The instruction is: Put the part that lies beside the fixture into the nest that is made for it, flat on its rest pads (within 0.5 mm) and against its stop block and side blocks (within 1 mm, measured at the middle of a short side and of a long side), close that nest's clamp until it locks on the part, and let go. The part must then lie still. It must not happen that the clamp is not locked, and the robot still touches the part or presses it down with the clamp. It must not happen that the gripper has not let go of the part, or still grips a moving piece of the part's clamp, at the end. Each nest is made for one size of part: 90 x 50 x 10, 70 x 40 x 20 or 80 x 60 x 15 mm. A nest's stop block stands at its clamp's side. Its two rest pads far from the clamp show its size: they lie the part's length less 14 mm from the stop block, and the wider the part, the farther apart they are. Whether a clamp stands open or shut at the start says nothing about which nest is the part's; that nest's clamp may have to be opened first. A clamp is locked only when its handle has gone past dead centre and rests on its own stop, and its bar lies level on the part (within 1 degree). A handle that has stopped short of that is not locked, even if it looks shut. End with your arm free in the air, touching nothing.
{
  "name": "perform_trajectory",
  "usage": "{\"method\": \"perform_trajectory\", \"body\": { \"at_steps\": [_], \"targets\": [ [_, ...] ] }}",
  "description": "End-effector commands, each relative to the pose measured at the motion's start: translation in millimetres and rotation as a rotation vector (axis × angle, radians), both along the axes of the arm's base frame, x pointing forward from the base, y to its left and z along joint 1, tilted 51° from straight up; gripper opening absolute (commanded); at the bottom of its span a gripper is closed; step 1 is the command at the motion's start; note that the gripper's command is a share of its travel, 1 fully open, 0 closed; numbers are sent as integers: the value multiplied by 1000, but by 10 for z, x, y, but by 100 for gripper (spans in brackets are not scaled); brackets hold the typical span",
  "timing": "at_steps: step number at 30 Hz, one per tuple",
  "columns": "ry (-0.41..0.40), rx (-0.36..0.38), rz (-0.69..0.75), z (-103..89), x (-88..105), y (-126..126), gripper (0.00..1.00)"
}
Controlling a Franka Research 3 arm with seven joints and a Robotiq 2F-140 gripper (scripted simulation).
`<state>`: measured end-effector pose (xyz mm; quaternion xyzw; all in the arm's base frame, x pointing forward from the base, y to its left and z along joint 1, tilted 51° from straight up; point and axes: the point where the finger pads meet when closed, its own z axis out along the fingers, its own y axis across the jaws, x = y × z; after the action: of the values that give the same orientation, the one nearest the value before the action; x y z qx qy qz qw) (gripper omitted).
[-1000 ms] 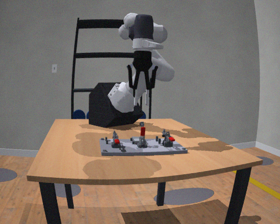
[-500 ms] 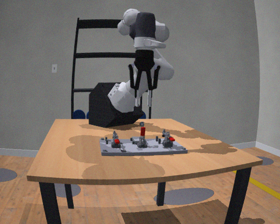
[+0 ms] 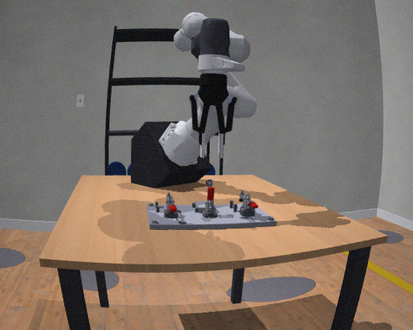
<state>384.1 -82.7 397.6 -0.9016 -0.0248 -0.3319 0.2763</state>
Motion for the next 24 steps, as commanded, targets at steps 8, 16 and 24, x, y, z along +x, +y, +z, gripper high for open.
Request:
{"method": "perform_trajectory", "body": {
  "at_steps": [8, 16, 24],
  "targets": [
    [3, 6, -3, -144, 146, 135, 28],
    [3, 6, -3, -271, 265, 241, 28],
    [3, 6, -3, -420, 404, 363, 28]
  ]
}}
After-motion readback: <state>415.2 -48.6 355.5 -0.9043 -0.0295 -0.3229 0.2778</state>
